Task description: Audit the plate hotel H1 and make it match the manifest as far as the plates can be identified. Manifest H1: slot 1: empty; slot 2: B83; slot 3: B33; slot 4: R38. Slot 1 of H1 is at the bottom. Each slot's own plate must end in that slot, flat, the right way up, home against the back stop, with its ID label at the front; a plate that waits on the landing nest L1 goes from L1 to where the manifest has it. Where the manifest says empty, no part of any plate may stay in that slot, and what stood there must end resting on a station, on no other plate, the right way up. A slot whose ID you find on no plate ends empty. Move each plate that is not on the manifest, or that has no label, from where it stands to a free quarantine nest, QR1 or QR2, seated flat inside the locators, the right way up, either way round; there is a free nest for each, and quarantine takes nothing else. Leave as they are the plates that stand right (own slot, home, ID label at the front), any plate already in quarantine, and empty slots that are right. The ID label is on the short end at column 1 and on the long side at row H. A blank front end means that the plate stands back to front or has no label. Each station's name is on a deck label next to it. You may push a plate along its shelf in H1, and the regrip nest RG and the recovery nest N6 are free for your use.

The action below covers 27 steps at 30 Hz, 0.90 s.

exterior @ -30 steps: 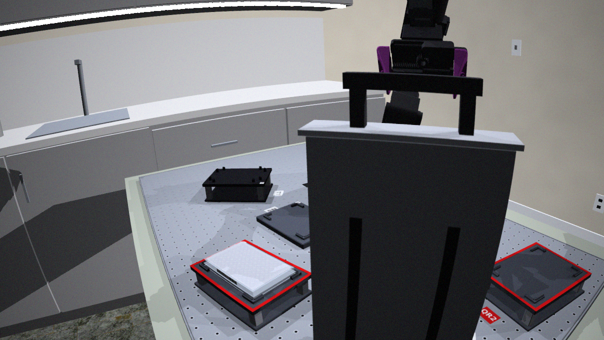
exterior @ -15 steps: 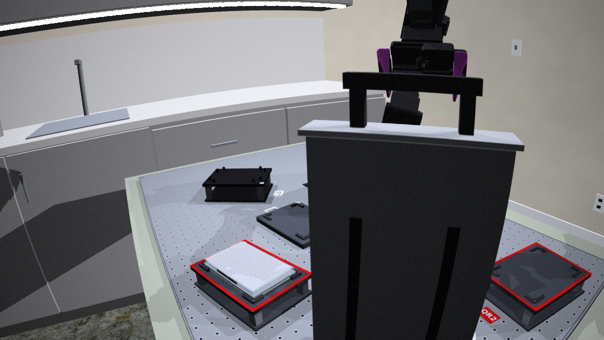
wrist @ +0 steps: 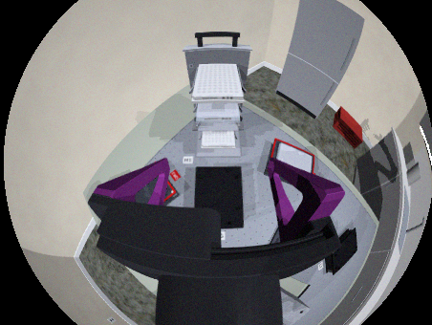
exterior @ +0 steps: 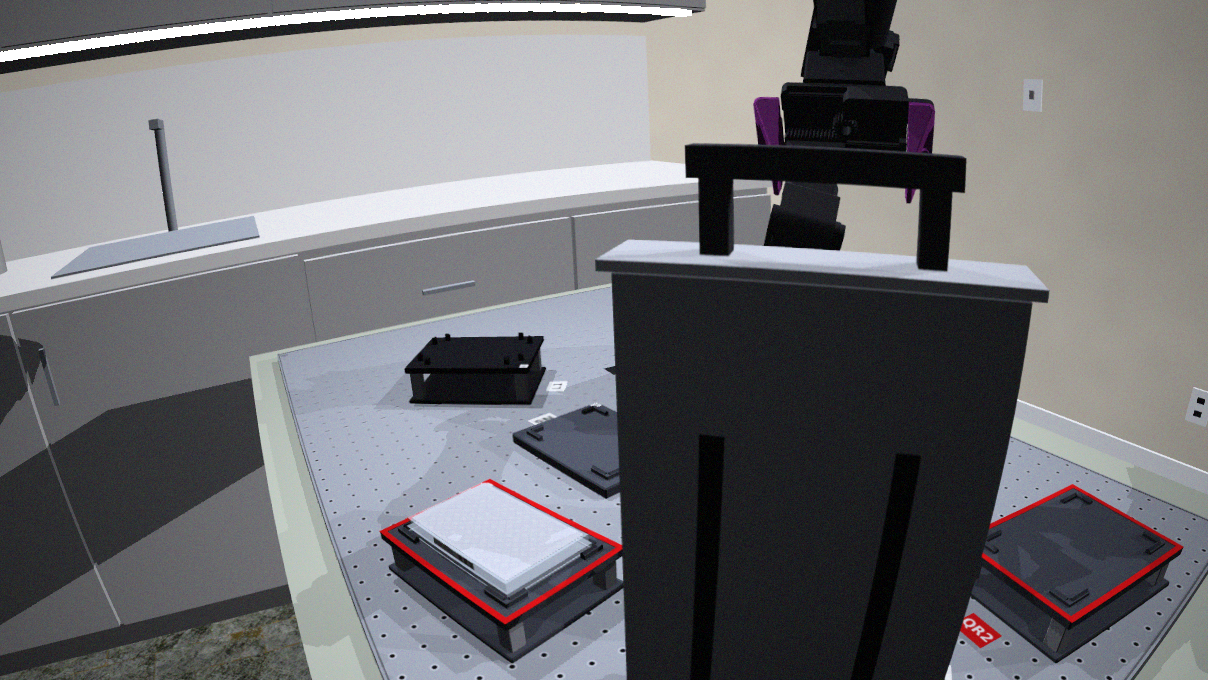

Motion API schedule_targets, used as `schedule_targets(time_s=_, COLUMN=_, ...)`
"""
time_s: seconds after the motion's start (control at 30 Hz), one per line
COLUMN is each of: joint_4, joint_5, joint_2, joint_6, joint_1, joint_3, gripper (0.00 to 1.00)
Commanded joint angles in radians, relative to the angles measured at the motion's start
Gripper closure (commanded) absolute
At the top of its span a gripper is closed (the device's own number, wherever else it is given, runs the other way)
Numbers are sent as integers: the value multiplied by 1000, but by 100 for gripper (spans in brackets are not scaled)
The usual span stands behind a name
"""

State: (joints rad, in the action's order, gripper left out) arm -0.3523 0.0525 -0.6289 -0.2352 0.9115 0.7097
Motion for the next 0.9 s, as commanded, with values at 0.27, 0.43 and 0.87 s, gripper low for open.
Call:
schedule_targets(time_s=0.27, joint_4=7, joint_5=1, joint_2=28, joint_6=9, joint_1=-10, joint_3=36, gripper=0)
schedule_targets(time_s=0.43, joint_4=55, joint_5=-10, joint_2=-36, joint_6=5, joint_1=13, joint_3=10, gripper=0)
schedule_targets(time_s=0.87, joint_4=140, joint_5=-21, joint_2=-103, joint_6=-4, joint_1=23, joint_3=-15, gripper=0)
